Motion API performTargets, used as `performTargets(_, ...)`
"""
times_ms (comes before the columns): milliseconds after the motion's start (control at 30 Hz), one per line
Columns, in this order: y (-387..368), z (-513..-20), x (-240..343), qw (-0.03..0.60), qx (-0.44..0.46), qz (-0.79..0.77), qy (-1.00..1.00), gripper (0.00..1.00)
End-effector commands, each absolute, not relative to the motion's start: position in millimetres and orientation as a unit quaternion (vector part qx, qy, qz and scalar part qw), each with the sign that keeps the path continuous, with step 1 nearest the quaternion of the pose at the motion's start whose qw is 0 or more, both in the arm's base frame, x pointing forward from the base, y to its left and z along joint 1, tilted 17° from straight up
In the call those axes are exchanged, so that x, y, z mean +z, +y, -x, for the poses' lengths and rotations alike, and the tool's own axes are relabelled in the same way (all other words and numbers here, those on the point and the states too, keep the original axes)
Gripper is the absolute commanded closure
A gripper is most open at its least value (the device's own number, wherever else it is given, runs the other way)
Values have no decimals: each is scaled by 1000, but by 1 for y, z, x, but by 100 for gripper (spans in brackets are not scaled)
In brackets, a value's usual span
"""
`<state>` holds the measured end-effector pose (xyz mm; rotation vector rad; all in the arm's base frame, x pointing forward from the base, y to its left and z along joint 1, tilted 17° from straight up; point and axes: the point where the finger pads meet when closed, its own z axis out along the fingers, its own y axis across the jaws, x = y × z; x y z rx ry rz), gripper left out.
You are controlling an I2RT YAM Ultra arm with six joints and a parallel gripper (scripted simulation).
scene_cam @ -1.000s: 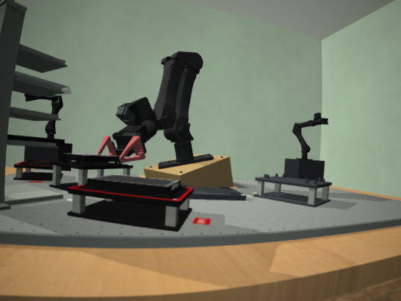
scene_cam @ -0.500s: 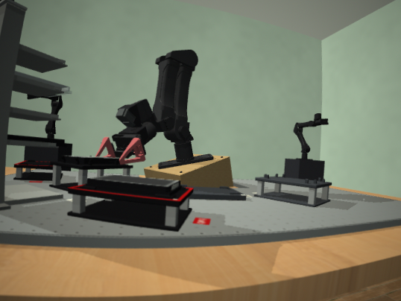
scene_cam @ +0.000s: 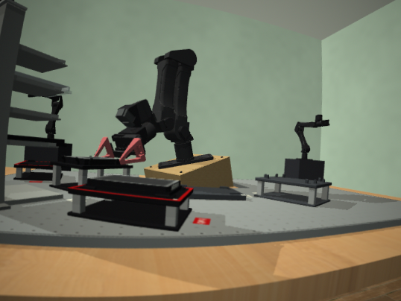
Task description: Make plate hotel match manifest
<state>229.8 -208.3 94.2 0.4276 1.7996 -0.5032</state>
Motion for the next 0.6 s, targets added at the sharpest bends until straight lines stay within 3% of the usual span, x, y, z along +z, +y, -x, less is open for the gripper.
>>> performTargets(0,-209,-230,95,576,-216,-182,767,0)
performTargets(567,-206,-228,103,576,-216,-182,767,0)
